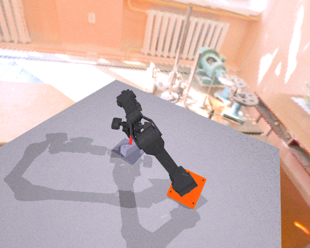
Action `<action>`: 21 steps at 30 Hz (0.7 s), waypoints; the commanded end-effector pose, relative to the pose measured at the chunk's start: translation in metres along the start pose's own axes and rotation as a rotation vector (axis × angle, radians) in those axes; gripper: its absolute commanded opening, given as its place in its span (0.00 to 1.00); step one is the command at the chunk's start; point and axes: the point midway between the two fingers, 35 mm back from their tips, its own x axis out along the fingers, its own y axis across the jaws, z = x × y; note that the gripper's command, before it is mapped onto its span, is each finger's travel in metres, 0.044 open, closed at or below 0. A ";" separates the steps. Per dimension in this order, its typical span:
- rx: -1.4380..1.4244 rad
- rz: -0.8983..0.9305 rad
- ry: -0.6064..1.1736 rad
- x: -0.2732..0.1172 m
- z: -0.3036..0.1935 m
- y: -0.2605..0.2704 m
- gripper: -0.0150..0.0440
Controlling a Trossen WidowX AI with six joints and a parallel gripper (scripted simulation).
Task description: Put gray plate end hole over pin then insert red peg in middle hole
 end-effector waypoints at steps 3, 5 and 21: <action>0.004 0.003 0.001 0.001 -0.001 0.000 0.25; 0.004 0.002 0.001 0.002 -0.001 0.000 0.25; -0.001 0.000 -0.002 0.001 0.000 0.000 0.43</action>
